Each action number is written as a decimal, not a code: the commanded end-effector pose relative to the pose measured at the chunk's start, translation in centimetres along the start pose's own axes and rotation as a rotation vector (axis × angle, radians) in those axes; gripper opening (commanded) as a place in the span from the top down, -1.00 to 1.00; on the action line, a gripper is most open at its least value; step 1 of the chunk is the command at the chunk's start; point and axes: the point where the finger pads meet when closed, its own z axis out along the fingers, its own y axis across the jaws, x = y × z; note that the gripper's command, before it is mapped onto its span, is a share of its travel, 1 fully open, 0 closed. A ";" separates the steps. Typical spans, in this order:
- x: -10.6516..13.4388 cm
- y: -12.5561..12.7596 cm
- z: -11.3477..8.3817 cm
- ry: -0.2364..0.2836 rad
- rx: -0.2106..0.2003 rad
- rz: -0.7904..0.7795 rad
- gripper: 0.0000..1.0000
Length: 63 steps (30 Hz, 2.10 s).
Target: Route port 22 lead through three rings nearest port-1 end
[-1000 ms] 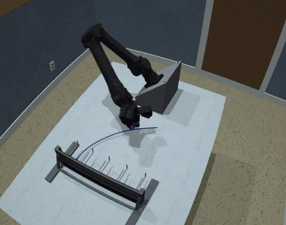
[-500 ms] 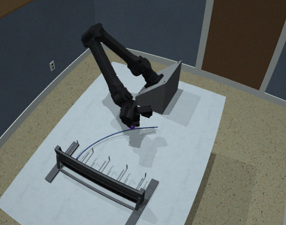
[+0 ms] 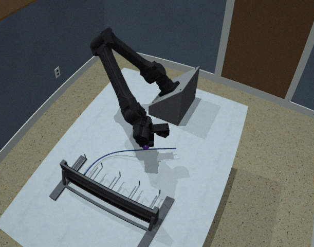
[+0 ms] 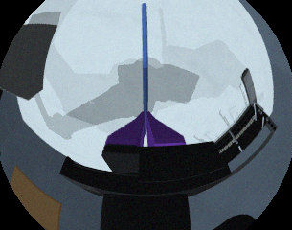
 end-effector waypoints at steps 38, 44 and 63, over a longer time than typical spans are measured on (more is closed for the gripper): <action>2.1 -25.2 -14.2 0.008 0.072 0.614 1.00; 2.2 -25.2 -14.1 0.008 0.072 0.612 1.00; 2.2 -25.2 -14.1 0.008 0.072 0.612 1.00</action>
